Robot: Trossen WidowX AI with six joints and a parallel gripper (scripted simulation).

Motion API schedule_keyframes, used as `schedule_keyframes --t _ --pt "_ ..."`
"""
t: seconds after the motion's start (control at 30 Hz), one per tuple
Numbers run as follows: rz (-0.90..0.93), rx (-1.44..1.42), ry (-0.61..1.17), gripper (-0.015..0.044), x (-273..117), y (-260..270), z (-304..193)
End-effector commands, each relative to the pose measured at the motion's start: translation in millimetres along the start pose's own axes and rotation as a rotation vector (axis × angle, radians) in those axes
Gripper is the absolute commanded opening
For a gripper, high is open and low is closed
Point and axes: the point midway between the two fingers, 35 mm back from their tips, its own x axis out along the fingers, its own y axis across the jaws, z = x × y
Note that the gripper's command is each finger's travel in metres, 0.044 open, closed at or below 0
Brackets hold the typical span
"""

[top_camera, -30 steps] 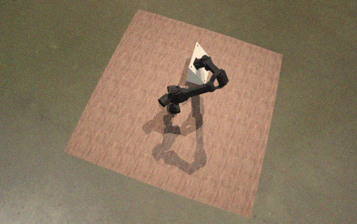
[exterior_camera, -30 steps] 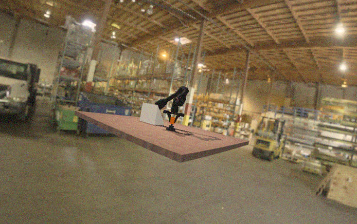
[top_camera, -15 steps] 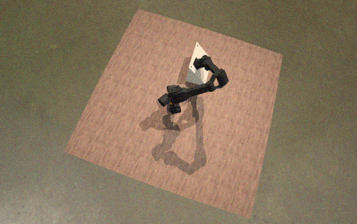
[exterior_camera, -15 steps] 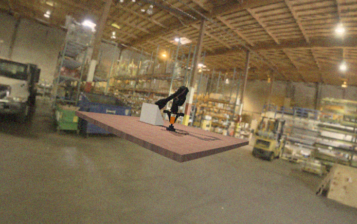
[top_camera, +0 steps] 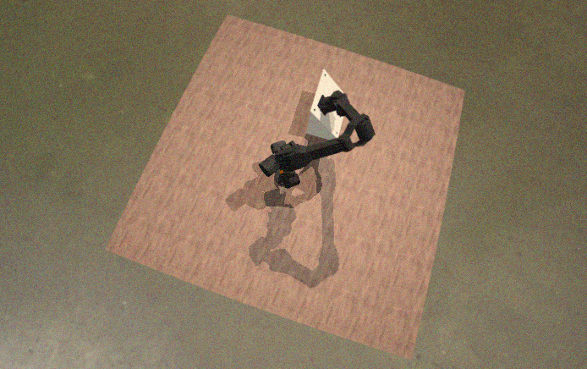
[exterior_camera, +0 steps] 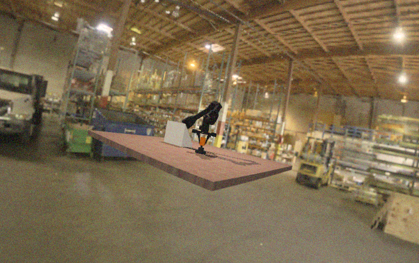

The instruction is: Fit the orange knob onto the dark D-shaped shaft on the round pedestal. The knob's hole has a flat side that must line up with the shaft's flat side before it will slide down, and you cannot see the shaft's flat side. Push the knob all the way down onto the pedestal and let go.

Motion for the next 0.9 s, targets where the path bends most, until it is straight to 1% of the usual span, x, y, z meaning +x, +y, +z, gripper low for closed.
schedule_keyframes --t 0.0,0.87 --pt "-0.003 -0.009 0.002 0.0000 -0.9 -0.3 0.0" --pt "-0.003 -0.009 0.002 0.0000 -1.6 0.4 0.0"
